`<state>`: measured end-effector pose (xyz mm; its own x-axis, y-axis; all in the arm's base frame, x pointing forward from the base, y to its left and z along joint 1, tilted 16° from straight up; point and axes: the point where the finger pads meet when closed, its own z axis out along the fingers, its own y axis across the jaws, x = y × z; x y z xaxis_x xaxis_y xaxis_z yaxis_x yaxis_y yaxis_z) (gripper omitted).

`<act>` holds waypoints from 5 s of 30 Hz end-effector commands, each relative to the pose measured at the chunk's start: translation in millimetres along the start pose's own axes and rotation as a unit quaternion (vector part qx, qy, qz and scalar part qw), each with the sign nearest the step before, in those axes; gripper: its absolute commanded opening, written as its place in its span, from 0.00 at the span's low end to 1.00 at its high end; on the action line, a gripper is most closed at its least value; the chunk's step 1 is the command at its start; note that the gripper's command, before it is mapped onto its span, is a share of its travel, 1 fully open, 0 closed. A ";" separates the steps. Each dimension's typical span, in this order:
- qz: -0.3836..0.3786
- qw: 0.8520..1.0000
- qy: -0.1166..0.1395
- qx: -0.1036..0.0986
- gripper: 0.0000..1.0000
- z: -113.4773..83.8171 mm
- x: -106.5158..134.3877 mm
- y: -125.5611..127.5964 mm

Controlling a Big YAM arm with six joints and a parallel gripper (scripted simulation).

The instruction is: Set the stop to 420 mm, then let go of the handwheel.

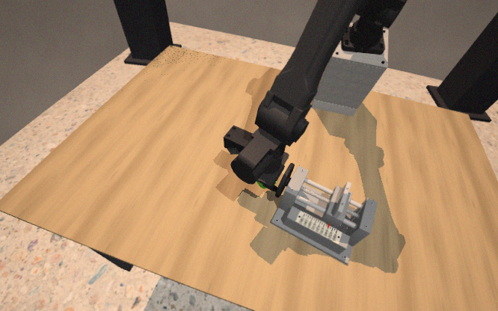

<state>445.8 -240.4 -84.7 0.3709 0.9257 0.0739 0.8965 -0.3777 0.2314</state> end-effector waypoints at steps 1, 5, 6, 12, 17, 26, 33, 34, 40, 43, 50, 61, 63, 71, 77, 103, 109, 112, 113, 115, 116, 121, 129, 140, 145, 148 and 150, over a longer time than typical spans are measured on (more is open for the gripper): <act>-0.005 0.999 -0.004 -0.050 0.06 -28.3 6.2 50.4; -0.004 0.999 -0.004 -0.046 0.06 -33.3 6.5 50.1; -0.004 0.999 -0.004 -0.046 0.06 -34.7 6.6 50.7; -0.004 0.999 -0.004 -0.048 0.06 -38.3 6.5 53.0; -0.005 0.999 -0.004 -0.048 0.06 -39.3 6.5 53.9; -0.004 0.999 -0.004 -0.047 0.06 -50.6 6.8 61.1; -0.005 0.999 -0.004 -0.053 0.06 -52.2 6.6 64.7; -0.005 0.999 -0.004 -0.050 0.06 -52.9 6.7 63.0; -0.003 0.999 -0.004 -0.048 0.06 -67.7 3.0 58.2; -0.002 0.999 -0.005 -0.048 0.06 -74.0 -0.4 56.5; -0.006 0.998 -0.006 -0.058 0.06 -74.9 1.3 59.5; -0.004 0.999 -0.004 -0.034 0.06 -79.5 -0.5 16.3; -0.004 0.999 -0.004 -0.034 0.06 -79.5 -0.5 16.3; -0.005 0.999 -0.005 -0.041 0.06 -80.6 -2.5 11.8; -0.004 0.999 -0.005 -0.037 0.06 -81.4 -2.8 -5.2; -0.006 0.999 -0.005 -0.038 0.06 -74.6 -1.1 -28.5; -0.003 1.000 -0.004 -0.030 0.06 -59.9 -3.2 -41.8; -0.004 1.000 -0.002 -0.019 0.06 -50.7 -1.6 -50.5; -0.004 1.000 -0.002 -0.019 0.06 -50.7 -1.6 -50.5; -0.004 1.000 0.000 -0.011 0.06 -51.3 0.1 -54.4; -0.004 1.000 0.000 -0.011 0.06 -51.3 0.1 -54.5; -0.004 1.000 -0.001 -0.015 0.06 -48.1 -0.3 -53.3; -0.005 1.000 -0.001 -0.016 0.06 -42.4 0.4 -56.2; -0.006 1.000 -0.001 -0.020 0.06 -39.2 1.2 -55.4; -0.006 1.000 -0.001 -0.020 0.06 -35.6 2.1 -56.7; -0.006 1.000 -0.001 -0.020 0.06 -35.3 2.1 -56.8; -0.006 1.000 0.000 -0.012 0.06 -35.0 2.7 -60.7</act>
<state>391.4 -221.1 -54.1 0.3714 0.9262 0.0651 0.8828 -0.3739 0.2842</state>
